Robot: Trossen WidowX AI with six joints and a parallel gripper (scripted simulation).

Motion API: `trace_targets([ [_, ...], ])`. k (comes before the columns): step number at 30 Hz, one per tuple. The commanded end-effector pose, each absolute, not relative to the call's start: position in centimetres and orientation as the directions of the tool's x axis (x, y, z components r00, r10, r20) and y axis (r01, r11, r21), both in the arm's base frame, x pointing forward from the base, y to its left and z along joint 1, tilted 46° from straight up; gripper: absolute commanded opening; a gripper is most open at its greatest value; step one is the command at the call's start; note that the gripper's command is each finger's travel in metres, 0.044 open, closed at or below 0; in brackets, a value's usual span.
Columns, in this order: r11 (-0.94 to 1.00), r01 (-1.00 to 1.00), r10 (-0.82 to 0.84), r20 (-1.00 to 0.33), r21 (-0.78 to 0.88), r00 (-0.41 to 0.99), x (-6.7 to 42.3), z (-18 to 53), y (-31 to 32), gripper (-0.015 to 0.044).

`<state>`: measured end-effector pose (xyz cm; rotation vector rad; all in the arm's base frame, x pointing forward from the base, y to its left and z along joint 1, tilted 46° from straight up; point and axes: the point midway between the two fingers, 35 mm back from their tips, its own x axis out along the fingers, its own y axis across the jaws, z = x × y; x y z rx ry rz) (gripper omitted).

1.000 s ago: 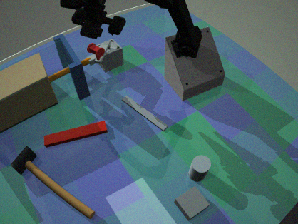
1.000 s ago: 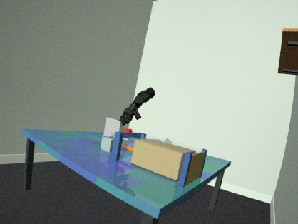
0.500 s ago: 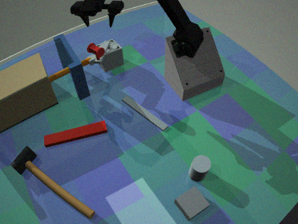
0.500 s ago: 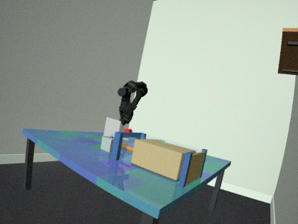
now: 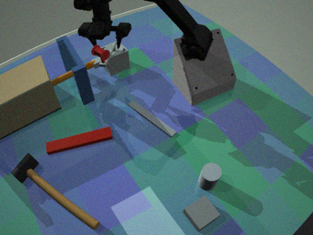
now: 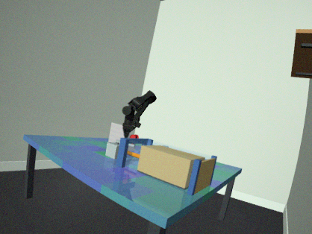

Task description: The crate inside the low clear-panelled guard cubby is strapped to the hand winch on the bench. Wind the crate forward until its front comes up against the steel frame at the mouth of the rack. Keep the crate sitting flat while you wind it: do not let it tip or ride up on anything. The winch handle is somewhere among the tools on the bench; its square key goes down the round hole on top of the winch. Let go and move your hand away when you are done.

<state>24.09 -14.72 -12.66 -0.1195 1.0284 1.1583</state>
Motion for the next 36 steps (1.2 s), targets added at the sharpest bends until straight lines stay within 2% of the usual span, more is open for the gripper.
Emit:
trace_targets([
  [1,0.451,-0.791,0.700,-0.713,0.415,0.025,24.0,-13.2,-14.1,0.0440],
  [22,0.450,-0.791,0.702,-0.712,0.415,0.025,24.1,-15.7,-11.6,0.0440],
  [34,0.449,-0.795,0.696,-0.718,0.407,0.026,24.2,-15.4,-12.0,0.0125],
  [36,0.449,-0.795,0.696,-0.718,0.407,0.026,24.2,-15.4,-12.0,0.0112],
])
